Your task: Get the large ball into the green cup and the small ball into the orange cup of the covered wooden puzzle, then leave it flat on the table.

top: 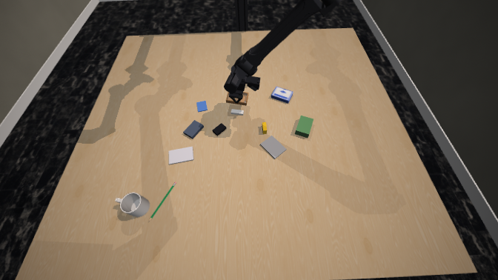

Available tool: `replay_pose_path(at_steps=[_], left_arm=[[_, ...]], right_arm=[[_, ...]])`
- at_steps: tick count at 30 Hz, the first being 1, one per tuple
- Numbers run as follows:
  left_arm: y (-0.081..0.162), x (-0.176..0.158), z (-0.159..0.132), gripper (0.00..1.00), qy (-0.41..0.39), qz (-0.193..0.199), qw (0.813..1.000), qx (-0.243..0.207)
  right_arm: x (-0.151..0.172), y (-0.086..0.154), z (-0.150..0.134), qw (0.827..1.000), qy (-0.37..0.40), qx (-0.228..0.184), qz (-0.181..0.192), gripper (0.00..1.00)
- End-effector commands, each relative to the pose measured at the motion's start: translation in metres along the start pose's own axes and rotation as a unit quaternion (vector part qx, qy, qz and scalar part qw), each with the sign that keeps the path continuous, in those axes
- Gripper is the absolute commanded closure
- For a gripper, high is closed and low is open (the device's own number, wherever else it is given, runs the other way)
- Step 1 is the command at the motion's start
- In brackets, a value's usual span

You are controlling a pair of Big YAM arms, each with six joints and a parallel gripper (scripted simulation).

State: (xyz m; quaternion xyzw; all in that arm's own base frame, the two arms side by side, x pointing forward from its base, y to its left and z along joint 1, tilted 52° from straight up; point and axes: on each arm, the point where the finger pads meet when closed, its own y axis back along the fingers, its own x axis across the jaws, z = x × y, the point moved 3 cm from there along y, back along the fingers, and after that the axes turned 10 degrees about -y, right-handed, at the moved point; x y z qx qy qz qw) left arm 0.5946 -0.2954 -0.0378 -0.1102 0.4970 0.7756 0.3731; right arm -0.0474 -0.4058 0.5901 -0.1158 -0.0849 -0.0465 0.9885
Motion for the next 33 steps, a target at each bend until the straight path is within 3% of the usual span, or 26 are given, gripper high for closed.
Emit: replay_pose_path(at_steps=[1, 5, 8, 13, 14, 24, 28, 33], left_arm=[[0.002, 0.010, -0.025, 0.30, -0.024, -0.016, 1.000, -0.005], [0.002, 0.012, -0.027, 0.30, -0.026, -0.036, 0.998, -0.032], [-0.012, 0.011, -0.005, 0.30, -0.008, -0.028, 0.999, -0.044], [-0.012, 0.011, -0.004, 0.30, -0.007, -0.025, 0.999, -0.045], [0.007, 0.000, -0.021, 0.30, -0.014, -0.042, 0.998, -0.034], [-0.011, 0.004, -0.003, 0.30, 0.017, 0.068, 0.997, -0.031], [0.002, -0.009, 0.010, 0.30, -0.003, 0.060, 0.998, 0.005], [0.001, -0.008, 0.012, 0.30, -0.007, 0.065, 0.997, 0.029]], right_arm=[[-0.002, 0.003, 0.030, 1.000, 0.007, -0.024, -0.006, 0.00], [-0.002, 0.003, 0.030, 1.000, 0.007, -0.024, -0.006, 0.00], [-0.002, 0.003, 0.030, 1.000, 0.007, -0.024, -0.006, 0.00], [-0.002, 0.003, 0.030, 1.000, 0.007, -0.024, -0.006, 0.00], [-0.002, 0.003, 0.030, 1.000, 0.007, -0.024, -0.006, 0.00], [-0.002, 0.003, 0.030, 1.000, 0.007, -0.024, -0.006, 0.00], [-0.002, 0.003, 0.030, 1.000, 0.007, -0.024, -0.006, 0.00], [-0.002, 0.003, 0.030, 1.000, 0.007, -0.024, -0.006, 0.00]])
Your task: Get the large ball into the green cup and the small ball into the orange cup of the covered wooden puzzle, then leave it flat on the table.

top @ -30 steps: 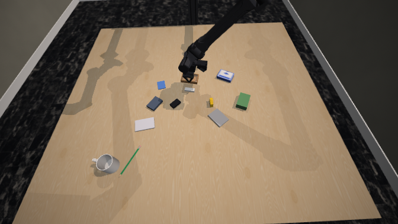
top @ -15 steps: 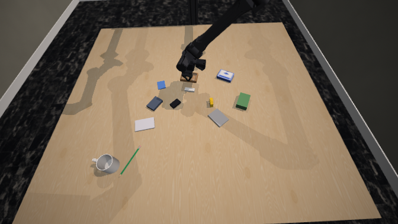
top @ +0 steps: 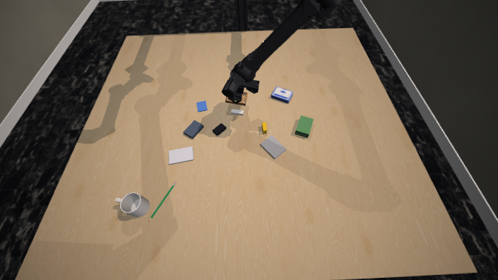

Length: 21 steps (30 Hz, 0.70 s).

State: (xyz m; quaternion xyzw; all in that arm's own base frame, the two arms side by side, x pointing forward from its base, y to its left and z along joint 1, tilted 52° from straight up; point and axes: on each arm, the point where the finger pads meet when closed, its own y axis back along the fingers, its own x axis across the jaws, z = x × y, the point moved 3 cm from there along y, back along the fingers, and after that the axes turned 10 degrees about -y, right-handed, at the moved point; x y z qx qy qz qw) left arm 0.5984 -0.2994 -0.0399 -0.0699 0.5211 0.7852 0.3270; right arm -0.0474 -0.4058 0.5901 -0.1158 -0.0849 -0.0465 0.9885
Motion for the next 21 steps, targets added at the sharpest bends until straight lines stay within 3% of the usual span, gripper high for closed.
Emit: replay_pose_path(at_steps=[1, 6, 9, 12, 19, 21], left_arm=[[0.006, -0.004, 0.016, 0.30, -0.008, 0.004, 1.000, 0.013], [0.006, -0.008, 0.021, 0.30, -0.011, 0.006, 0.998, 0.055], [0.019, -0.010, -0.005, 0.30, -0.017, -0.030, 0.999, 0.041], [0.002, 0.009, -0.016, 0.30, -0.026, -0.030, 0.999, 0.022], [-0.003, 0.012, -0.010, 0.30, -0.019, -0.053, 0.998, -0.014], [0.002, 0.012, -0.021, 0.30, -0.025, -0.068, 0.997, -0.023]], right_arm=[[-0.002, 0.003, 0.030, 1.000, 0.007, -0.024, -0.006, 0.00], [-0.002, 0.003, 0.030, 1.000, 0.007, -0.024, -0.006, 0.00], [-0.002, 0.003, 0.030, 1.000, 0.007, -0.024, -0.006, 0.00], [-0.002, 0.003, 0.030, 1.000, 0.007, -0.024, -0.006, 0.00], [-0.002, 0.003, 0.030, 1.000, 0.007, -0.024, -0.006, 0.00], [-0.002, 0.003, 0.030, 1.000, 0.007, -0.024, -0.006, 0.00]])
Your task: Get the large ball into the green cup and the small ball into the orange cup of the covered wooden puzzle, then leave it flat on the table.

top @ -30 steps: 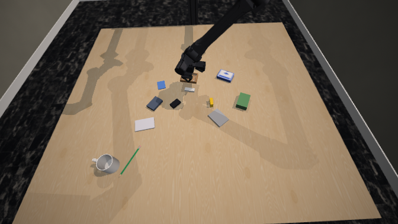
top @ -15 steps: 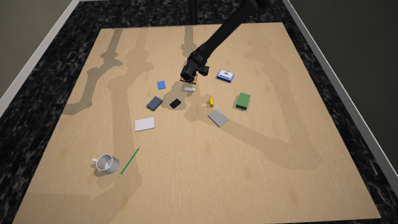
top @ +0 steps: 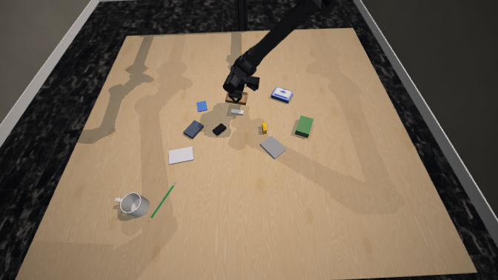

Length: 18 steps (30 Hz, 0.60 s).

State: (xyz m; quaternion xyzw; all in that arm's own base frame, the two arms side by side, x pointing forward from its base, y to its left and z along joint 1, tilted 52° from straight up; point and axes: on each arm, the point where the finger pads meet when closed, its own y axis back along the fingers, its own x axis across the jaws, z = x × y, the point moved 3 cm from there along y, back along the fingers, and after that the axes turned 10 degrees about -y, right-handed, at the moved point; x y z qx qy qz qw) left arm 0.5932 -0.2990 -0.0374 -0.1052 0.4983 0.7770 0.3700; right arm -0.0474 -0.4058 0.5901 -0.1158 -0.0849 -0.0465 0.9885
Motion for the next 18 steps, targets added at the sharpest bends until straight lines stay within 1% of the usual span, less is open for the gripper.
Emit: replay_pose_path(at_steps=[1, 6, 7, 8, 10, 11, 15, 16, 18], left_arm=[[-0.001, 0.010, -0.021, 0.30, -0.023, -0.017, 1.000, -0.007], [0.000, 0.013, -0.024, 0.30, -0.024, -0.043, 0.998, -0.037], [-0.003, 0.013, -0.021, 0.30, -0.021, -0.040, 0.998, -0.039], [-0.011, 0.015, -0.007, 0.30, -0.011, -0.033, 0.998, -0.045], [-0.011, 0.015, -0.007, 0.30, -0.011, -0.033, 0.998, -0.045], [-0.014, 0.008, -0.001, 0.30, -0.003, -0.036, 0.998, -0.047], [-0.002, 0.000, -0.008, 0.30, -0.004, -0.046, 0.998, -0.042], [-0.002, 0.001, -0.008, 0.30, -0.005, -0.045, 0.998, -0.042], [-0.006, 0.005, -0.005, 0.30, 0.011, -0.015, 0.999, -0.039]], right_arm=[[-0.002, 0.003, 0.030, 1.000, 0.007, -0.024, -0.006, 0.00], [-0.002, 0.003, 0.030, 1.000, 0.007, -0.024, -0.006, 0.00], [-0.002, 0.003, 0.030, 1.000, 0.007, -0.024, -0.006, 0.00], [-0.002, 0.003, 0.030, 1.000, 0.007, -0.024, -0.006, 0.00], [-0.002, 0.003, 0.030, 1.000, 0.007, -0.024, -0.006, 0.00], [-0.002, 0.003, 0.030, 1.000, 0.007, -0.024, -0.006, 0.00], [-0.002, 0.003, 0.030, 1.000, 0.007, -0.024, -0.006, 0.00], [-0.002, 0.003, 0.030, 1.000, 0.007, -0.024, -0.006, 0.00], [-0.002, 0.003, 0.030, 1.000, 0.007, -0.024, -0.006, 0.00]])
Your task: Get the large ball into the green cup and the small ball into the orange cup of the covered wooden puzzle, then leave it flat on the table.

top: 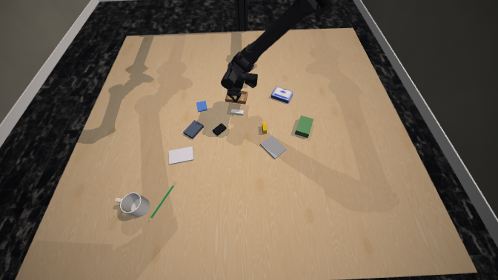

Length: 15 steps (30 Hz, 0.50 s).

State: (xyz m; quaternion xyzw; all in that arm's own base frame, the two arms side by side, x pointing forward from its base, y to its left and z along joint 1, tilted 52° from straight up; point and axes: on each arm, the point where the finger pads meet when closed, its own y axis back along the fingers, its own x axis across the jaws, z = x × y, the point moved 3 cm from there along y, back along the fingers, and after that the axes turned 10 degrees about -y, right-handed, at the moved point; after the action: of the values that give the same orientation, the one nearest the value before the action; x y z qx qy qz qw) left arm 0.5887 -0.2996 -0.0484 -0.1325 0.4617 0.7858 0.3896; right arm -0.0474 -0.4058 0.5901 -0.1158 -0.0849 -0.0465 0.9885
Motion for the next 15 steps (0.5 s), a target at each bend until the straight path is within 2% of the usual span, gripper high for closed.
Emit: replay_pose_path(at_steps=[1, 7, 9, 10, 11, 12, 15], left_arm=[[-0.005, -0.001, 0.002, 0.30, 0.015, 0.027, 1.000, 0.002], [-0.009, -0.002, 0.005, 0.30, 0.019, 0.083, 0.996, 0.006], [-0.009, -0.002, 0.005, 0.30, 0.019, 0.083, 0.996, 0.006], [0.001, -0.006, -0.008, 0.30, 0.010, 0.085, 0.996, 0.014], [-0.010, -0.004, 0.007, 0.30, 0.012, 0.091, 0.996, 0.016], [-0.010, -0.005, 0.008, 0.30, 0.008, 0.092, 0.995, 0.025], [0.002, -0.015, 0.021, 0.30, -0.002, 0.085, 0.995, 0.052]], right_arm=[[-0.002, 0.003, 0.030, 1.000, 0.007, -0.024, -0.006, 0.00], [-0.002, 0.003, 0.030, 1.000, 0.007, -0.024, -0.006, 0.00], [-0.002, 0.003, 0.030, 1.000, 0.007, -0.024, -0.006, 0.00], [-0.002, 0.003, 0.030, 1.000, 0.007, -0.024, -0.006, 0.00], [-0.002, 0.003, 0.030, 1.000, 0.007, -0.024, -0.006, 0.00], [-0.002, 0.003, 0.030, 1.000, 0.007, -0.024, -0.006, 0.00], [-0.002, 0.003, 0.030, 1.000, 0.007, -0.024, -0.006, 0.00]])
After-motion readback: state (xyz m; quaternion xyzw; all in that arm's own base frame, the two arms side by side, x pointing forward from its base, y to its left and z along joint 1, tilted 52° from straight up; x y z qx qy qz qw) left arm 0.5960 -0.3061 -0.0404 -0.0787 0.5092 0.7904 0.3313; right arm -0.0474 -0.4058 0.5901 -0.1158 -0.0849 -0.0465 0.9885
